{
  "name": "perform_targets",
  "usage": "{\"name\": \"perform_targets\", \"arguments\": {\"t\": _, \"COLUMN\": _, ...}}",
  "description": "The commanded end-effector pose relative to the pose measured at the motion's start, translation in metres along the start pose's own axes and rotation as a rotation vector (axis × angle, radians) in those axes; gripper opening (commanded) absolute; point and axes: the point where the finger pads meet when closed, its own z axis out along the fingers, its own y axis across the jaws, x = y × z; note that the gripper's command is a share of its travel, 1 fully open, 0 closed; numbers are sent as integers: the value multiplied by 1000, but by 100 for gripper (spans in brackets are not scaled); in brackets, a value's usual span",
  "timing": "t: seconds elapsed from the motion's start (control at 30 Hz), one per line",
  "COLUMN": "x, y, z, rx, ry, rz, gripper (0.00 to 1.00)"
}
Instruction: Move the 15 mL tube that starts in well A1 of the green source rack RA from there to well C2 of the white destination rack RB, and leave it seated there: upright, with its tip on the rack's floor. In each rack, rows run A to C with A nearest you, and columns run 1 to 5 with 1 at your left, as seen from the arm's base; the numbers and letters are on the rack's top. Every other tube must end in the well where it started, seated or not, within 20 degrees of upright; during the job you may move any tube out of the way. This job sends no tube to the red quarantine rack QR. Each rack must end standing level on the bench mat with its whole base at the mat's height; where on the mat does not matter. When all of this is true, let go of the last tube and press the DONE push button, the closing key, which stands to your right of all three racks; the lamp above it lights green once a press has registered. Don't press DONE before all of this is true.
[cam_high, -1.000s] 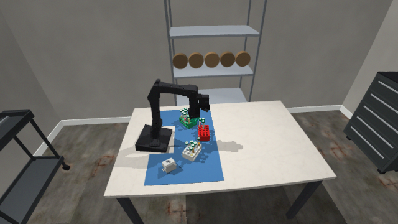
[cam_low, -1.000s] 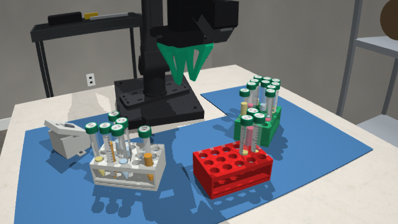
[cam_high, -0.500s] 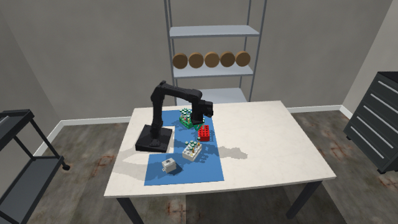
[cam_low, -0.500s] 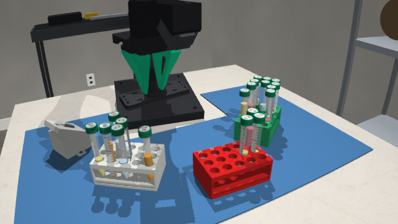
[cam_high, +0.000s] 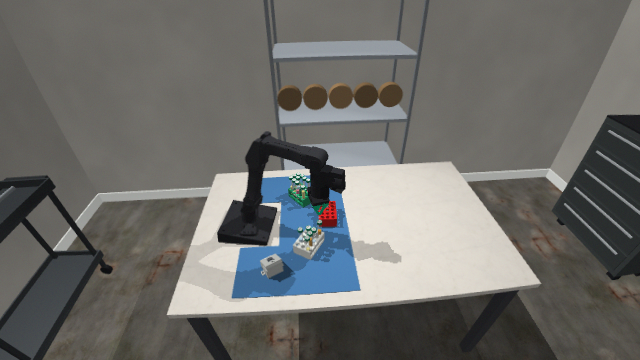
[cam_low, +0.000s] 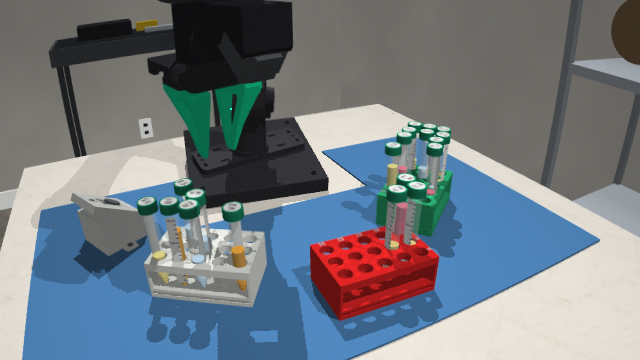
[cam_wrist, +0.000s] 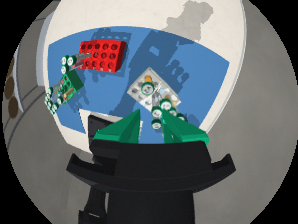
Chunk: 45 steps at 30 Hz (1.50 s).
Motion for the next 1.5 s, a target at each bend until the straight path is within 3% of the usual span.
{"name": "perform_targets", "arguments": {"t": 0.0, "x": -1, "y": 1, "z": -6, "rx": 10, "ry": -20, "rz": -2, "gripper": 30}}
{"name": "perform_targets", "arguments": {"t": 0.3, "x": -1, "y": 4, "z": -4, "rx": 10, "ry": -20, "rz": -2, "gripper": 30}}
{"name": "perform_targets", "arguments": {"t": 1.33, "x": -6, "y": 2, "z": 49, "rx": 10, "ry": -20, "rz": -2, "gripper": 30}}
{"name": "perform_targets", "arguments": {"t": 1.47, "x": -6, "y": 2, "z": 50, "rx": 10, "ry": -20, "rz": -2, "gripper": 30}}
